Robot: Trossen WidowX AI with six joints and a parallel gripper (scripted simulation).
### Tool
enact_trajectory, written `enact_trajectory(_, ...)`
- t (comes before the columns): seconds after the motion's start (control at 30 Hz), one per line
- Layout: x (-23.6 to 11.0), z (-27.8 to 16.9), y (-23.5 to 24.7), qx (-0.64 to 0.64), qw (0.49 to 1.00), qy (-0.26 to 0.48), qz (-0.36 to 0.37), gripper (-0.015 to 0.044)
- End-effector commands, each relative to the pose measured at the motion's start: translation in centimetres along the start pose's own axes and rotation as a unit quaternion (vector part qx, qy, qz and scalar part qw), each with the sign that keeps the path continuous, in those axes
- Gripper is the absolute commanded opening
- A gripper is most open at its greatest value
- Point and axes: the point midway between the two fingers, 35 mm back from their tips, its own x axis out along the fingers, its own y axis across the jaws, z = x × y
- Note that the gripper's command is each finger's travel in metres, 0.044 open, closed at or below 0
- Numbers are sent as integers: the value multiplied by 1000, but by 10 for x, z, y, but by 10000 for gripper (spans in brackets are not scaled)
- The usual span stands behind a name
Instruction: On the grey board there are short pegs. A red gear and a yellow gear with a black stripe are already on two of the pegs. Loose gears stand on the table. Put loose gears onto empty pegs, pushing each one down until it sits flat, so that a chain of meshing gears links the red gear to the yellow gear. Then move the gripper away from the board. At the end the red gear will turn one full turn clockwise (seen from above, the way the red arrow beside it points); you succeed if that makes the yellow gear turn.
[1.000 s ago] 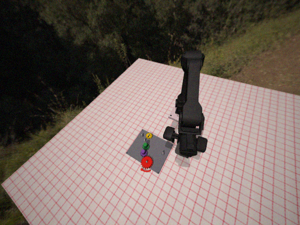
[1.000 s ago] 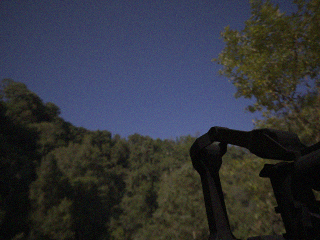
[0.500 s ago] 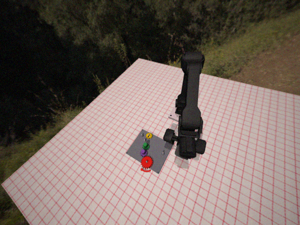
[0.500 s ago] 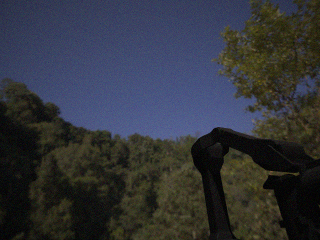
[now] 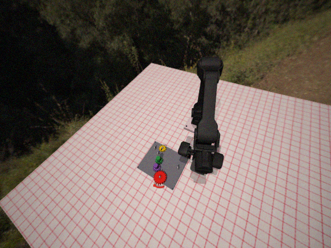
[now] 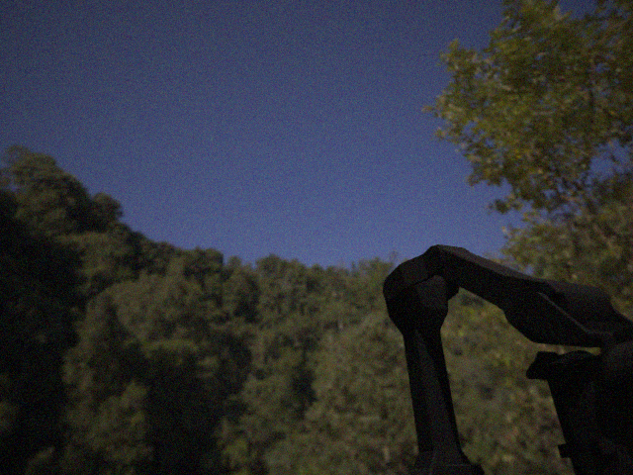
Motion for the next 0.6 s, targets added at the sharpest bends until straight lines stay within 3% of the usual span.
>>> enact_trajectory(0.0,1,-1,0,3,1000,1,1,335)
enact_trajectory(0.3,1,-1,0,3,1000,1,1,99)
enact_trajectory(0.57,1,-1,0,3,1000,1,1,45)
